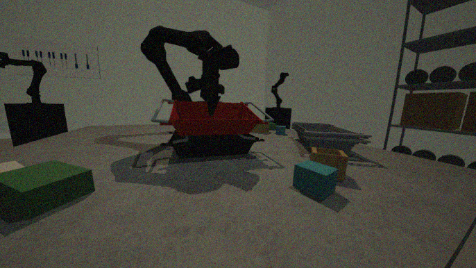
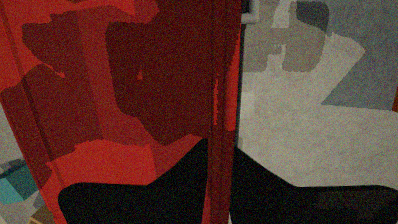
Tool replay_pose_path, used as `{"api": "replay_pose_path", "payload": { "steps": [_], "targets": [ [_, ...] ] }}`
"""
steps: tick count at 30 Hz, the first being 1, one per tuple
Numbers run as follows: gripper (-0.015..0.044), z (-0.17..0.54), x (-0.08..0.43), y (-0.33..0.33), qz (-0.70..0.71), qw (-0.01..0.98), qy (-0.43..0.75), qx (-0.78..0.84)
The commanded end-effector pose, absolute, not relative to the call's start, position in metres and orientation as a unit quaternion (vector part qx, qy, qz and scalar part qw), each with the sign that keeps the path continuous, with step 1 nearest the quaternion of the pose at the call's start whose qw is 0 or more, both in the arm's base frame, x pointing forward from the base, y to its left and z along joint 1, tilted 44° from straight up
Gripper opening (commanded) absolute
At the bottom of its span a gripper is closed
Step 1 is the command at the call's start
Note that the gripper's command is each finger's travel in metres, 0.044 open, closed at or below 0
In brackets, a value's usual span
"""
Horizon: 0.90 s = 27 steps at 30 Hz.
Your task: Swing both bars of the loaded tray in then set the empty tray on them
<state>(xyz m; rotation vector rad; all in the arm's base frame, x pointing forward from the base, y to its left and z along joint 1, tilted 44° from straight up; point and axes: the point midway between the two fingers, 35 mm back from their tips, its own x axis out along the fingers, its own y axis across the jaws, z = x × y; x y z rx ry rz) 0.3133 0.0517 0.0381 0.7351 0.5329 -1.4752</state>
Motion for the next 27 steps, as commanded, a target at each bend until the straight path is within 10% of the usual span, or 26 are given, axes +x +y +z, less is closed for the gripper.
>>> {"api": "replay_pose_path", "payload": {
  "steps": [1,27],
  "targets": [
    [0.0,0.0352,0.3094,0.0464,-0.658,0.638,0.24,0.321],
    [0.0,0.0341,0.3099,0.0469,-0.653,0.643,0.237,0.322]
  ]
}}
